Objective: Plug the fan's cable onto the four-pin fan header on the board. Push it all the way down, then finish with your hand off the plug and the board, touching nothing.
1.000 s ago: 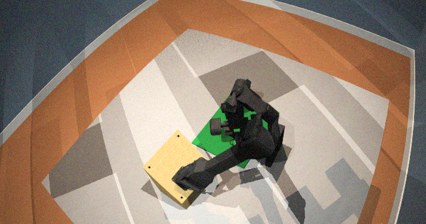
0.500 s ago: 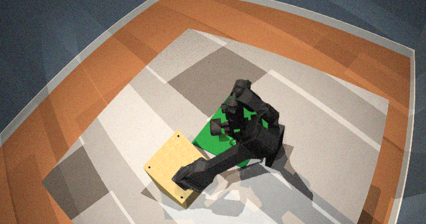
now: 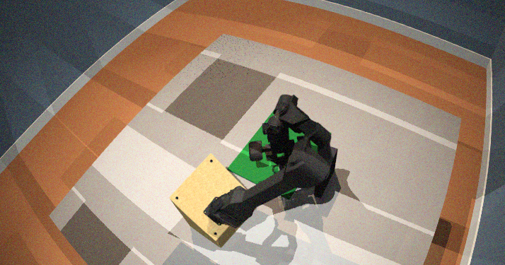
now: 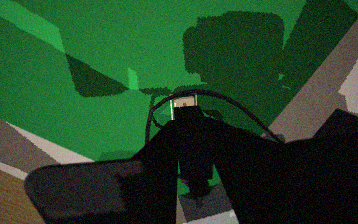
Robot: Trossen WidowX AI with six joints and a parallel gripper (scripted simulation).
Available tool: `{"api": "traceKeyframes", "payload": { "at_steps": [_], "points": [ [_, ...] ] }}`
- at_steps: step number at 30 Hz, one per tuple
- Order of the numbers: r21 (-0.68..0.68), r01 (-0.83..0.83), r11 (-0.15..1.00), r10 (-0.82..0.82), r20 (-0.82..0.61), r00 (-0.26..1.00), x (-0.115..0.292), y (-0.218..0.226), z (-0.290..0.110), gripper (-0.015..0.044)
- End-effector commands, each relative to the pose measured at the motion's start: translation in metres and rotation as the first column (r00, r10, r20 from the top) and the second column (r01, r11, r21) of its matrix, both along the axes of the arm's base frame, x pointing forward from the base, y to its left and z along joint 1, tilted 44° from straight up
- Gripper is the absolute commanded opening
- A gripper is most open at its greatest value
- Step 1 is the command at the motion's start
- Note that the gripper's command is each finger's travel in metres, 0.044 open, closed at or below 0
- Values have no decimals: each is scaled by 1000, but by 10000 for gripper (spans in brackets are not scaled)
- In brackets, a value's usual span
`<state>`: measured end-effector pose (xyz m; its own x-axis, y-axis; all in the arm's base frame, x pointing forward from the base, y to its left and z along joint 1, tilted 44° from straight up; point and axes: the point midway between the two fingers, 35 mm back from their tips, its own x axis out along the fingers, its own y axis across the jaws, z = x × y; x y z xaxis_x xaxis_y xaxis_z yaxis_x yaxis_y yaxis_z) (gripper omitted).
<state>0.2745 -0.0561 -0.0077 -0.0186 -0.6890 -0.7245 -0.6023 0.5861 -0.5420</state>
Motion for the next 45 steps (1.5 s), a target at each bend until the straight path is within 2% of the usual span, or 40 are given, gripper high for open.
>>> {"api": "traceKeyframes", "payload": {
  "at_steps": [1,44,45],
  "points": [
    [-5,-3,1000,3,-5,1000,-1,-1,-1,0],
    [-6,-3,1000,3,-4,1000,-1,-14,-13,0],
    [-2,-4,1000,4,2,1000,0,-10,-11,26]
  ]
}}
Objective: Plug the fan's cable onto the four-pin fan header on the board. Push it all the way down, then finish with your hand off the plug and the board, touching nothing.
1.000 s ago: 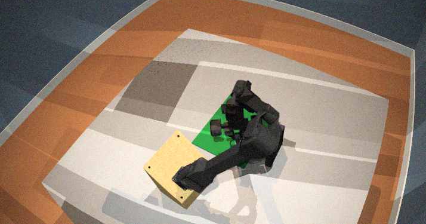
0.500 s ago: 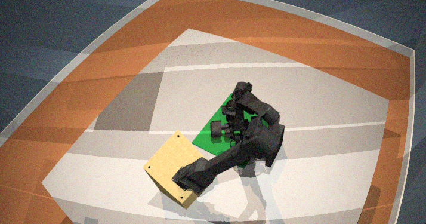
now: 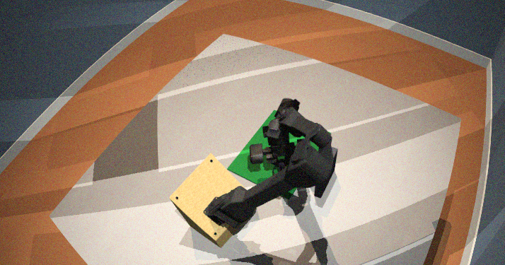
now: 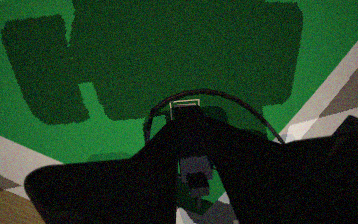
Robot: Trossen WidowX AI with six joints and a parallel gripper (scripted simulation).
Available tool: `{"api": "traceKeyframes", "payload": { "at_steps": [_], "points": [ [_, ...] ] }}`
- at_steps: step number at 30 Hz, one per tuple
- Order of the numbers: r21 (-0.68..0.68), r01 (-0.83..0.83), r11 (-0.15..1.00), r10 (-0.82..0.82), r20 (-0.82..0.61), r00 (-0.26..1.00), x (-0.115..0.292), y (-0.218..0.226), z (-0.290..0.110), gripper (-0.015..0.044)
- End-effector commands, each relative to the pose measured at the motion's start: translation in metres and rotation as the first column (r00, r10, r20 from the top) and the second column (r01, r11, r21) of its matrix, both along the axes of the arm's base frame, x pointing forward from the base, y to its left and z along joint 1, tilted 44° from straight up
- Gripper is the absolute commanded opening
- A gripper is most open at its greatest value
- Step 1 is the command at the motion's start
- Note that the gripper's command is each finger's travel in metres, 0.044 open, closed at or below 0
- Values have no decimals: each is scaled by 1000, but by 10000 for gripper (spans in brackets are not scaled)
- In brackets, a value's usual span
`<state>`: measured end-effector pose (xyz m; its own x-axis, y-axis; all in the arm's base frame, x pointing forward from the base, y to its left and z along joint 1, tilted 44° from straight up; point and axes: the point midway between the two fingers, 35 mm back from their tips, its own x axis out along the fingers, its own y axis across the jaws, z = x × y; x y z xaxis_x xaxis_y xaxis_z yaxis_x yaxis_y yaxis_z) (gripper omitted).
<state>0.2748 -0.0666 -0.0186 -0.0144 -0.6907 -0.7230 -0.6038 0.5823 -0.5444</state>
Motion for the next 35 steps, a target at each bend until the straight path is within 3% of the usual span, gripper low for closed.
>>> {"api": "traceKeyframes", "payload": {
  "at_steps": [1,9,13,17,23,35],
  "points": [
    [0,0,1000,0,0,1000,0,0,0,52],
    [0,0,1000,0,0,1000,0,0,0,260],
    [1,0,1000,0,-1,1000,1,6,6,260],
    [-1,2,1000,-2,-6,1000,1,37,38,260],
    [-1,2,1000,-2,-6,1000,3,39,39,260],
    [3,2,1000,-2,-1,1000,85,100,-20,260]
  ]
}}
